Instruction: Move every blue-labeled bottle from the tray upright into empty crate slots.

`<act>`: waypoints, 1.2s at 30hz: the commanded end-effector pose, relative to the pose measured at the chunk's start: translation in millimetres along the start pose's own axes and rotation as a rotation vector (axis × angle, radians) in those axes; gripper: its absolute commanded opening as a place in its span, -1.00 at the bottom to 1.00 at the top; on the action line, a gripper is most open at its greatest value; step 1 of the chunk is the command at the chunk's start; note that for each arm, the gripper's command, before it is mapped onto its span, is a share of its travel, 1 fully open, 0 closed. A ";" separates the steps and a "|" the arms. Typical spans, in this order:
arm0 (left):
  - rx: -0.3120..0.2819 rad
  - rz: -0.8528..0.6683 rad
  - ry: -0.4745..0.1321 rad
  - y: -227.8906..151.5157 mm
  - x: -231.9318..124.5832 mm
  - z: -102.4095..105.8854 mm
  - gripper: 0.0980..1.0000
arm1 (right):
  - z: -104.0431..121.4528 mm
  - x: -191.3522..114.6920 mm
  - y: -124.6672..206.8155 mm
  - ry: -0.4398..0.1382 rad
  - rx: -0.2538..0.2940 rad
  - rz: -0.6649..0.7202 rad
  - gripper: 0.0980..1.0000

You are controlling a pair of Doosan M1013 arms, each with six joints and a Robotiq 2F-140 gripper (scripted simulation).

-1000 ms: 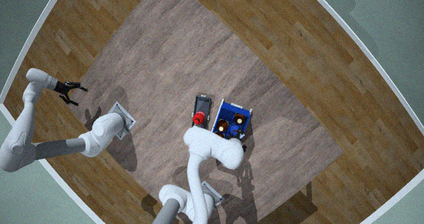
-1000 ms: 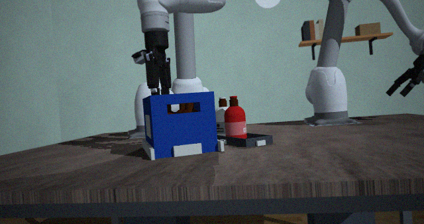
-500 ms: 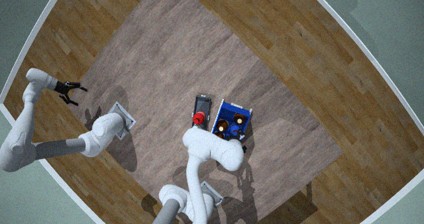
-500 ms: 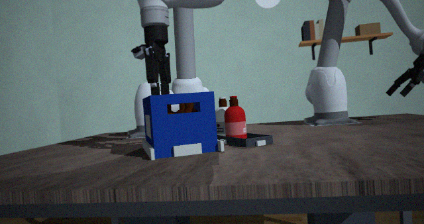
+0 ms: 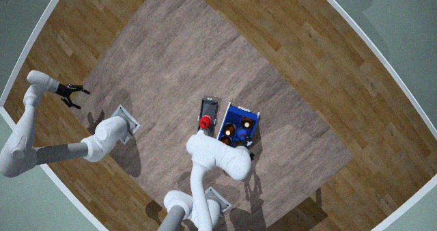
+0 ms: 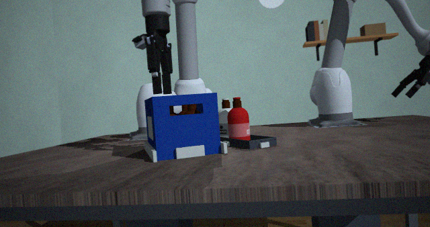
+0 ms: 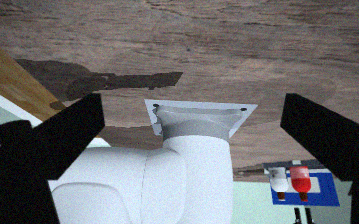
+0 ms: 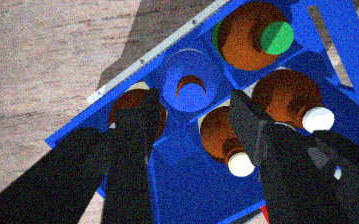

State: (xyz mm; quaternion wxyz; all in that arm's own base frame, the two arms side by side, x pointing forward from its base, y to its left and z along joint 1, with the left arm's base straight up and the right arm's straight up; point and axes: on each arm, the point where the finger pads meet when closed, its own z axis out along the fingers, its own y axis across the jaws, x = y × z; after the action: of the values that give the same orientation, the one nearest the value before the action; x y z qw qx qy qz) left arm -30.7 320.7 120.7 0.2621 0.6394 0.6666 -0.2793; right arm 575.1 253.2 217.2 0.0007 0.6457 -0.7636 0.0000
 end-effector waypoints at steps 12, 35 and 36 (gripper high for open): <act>0.000 0.000 0.001 -0.1 0.0 -0.4 1.00 | -32.5 -0.2 -0.3 -0.001 0.001 0.000 -0.24; 0.000 0.000 0.001 -0.1 0.0 -0.4 1.00 | -40.6 -0.2 -0.2 -0.001 0.001 0.000 -1.00; 0.000 0.000 0.001 -0.1 0.0 -0.4 1.00 | -40.6 -0.2 -0.2 -0.001 0.001 0.000 -1.00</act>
State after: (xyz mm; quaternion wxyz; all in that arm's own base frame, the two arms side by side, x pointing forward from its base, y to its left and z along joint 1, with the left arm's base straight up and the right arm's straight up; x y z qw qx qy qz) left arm -30.7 320.7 120.7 0.2621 0.6394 0.6666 -0.2793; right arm 575.2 253.3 257.0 0.0006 0.6457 -0.7636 0.0000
